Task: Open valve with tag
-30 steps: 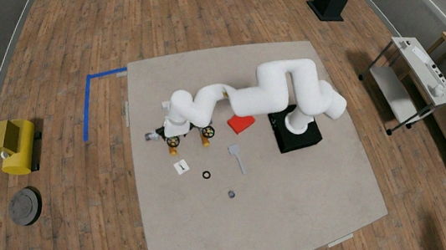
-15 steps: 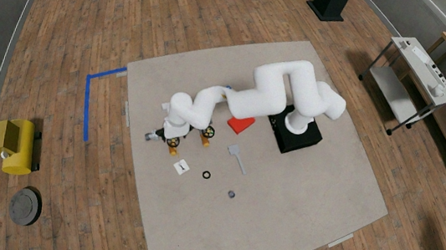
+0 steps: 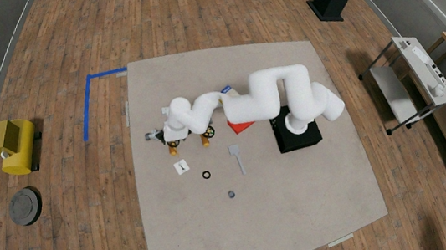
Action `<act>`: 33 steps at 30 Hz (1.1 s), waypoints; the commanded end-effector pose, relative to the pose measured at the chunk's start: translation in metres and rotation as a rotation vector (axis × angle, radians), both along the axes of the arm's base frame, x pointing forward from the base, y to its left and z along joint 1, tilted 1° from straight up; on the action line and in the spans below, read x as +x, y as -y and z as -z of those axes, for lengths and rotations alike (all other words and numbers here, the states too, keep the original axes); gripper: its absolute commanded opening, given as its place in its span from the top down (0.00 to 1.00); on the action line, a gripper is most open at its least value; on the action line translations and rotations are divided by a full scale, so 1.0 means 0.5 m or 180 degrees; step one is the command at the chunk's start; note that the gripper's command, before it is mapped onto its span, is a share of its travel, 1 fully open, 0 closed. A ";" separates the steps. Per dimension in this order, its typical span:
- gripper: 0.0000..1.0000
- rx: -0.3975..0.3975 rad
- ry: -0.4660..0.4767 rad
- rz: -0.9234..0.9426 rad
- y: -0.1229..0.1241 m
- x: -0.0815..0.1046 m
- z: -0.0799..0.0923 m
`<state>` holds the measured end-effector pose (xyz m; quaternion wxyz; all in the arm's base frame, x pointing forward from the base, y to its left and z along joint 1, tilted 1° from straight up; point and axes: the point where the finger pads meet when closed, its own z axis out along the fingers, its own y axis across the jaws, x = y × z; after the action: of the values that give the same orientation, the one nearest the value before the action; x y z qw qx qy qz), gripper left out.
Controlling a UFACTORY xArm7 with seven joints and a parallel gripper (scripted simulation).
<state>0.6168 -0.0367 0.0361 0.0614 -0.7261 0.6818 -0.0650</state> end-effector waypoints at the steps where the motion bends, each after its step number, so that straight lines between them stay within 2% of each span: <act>1: 0.00 -0.0001 0.0014 0.0000 0.000 0.007 0.013; 8: 0.00 -0.0001 0.0014 0.0000 0.000 0.009 0.028; 16: 0.00 -0.0001 0.0014 0.0000 0.000 0.010 0.030; 17: 1.00 -0.0001 0.0014 0.0000 0.000 0.010 0.030; 33: 1.00 -0.0001 0.0014 0.0000 0.000 0.010 0.030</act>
<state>0.6201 -0.0364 0.0188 0.0614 -0.7262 0.6817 -0.0650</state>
